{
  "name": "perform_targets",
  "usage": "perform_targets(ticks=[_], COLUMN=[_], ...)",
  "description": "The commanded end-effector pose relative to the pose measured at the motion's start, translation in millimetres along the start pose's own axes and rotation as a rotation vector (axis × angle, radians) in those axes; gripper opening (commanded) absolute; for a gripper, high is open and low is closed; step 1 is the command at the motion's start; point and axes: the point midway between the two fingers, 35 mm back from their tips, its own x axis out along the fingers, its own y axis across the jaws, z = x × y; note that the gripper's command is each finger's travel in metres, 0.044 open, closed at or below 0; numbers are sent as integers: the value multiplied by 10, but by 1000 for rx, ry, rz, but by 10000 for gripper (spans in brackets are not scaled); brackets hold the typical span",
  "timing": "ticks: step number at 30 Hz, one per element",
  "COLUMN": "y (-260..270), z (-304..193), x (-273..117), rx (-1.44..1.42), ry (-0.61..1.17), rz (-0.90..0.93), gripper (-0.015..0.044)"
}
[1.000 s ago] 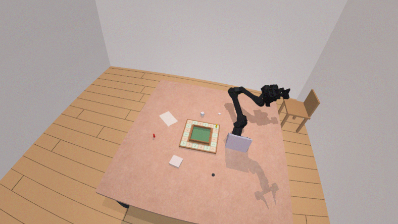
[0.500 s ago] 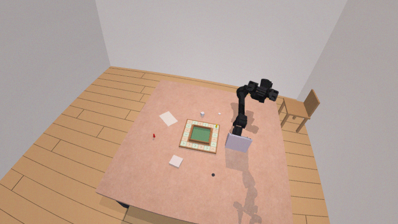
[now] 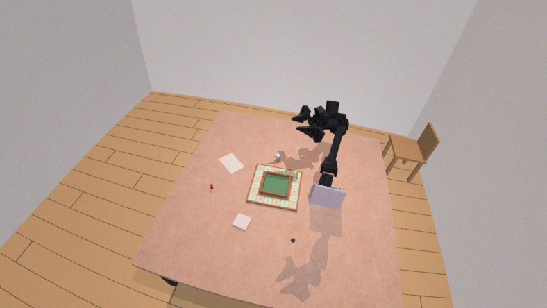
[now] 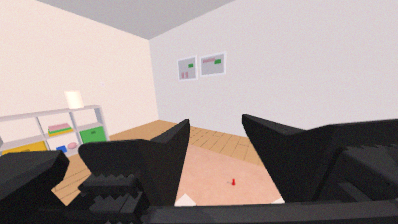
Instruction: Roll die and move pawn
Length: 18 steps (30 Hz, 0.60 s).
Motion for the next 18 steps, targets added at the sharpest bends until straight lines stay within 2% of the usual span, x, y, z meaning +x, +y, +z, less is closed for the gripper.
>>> perform_targets(ticks=[1,9,18], y=[-413,-1272,-2042], z=[-484,-1592,-2827], x=[324,541,150], rx=[-87,-179,-203], ry=[218,657,1137], rz=[-84,-163,-112], gripper=[275,275,275])
